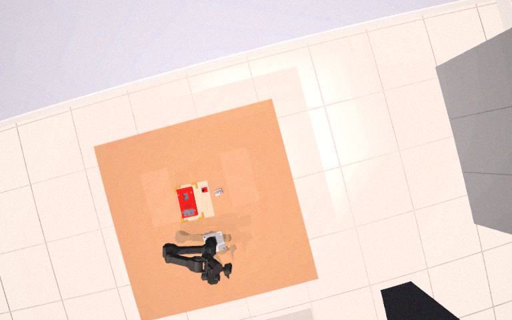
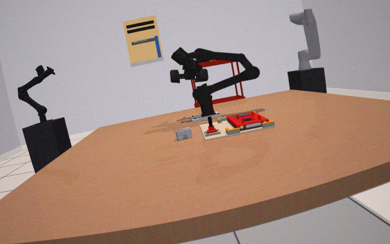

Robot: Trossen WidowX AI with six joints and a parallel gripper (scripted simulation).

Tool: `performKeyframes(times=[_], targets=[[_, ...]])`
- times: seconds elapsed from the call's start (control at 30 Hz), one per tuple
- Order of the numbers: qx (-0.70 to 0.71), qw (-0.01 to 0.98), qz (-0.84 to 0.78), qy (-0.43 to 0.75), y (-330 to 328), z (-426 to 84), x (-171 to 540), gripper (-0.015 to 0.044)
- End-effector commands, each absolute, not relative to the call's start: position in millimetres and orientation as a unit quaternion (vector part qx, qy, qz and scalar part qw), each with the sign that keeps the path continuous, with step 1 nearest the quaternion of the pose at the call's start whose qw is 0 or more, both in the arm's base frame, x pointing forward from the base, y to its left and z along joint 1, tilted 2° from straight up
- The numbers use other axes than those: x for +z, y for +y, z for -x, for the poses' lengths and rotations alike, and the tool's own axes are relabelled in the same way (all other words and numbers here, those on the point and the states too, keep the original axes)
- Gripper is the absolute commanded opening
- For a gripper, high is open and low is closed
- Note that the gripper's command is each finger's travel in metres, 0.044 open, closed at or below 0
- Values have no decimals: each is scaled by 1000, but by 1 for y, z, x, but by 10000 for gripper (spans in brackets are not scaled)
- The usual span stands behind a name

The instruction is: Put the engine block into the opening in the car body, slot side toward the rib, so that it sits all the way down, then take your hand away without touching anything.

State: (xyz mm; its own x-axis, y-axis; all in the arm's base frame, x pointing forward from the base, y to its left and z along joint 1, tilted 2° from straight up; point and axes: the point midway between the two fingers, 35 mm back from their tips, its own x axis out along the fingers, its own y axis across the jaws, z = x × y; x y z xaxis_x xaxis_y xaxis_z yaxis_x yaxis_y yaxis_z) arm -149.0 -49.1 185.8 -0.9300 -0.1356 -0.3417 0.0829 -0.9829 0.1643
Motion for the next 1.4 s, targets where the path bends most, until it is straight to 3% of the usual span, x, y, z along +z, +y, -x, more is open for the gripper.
performKeyframes(times=[0.0, 0.67, 1.37], targets=[[-980, 56, -179, -74, -49, 149, 186, 426], [-940, 231, -207, 142, -106, 127, 202, 440], [-798, 421, -162, 400, -165, 79, 216, 440]])
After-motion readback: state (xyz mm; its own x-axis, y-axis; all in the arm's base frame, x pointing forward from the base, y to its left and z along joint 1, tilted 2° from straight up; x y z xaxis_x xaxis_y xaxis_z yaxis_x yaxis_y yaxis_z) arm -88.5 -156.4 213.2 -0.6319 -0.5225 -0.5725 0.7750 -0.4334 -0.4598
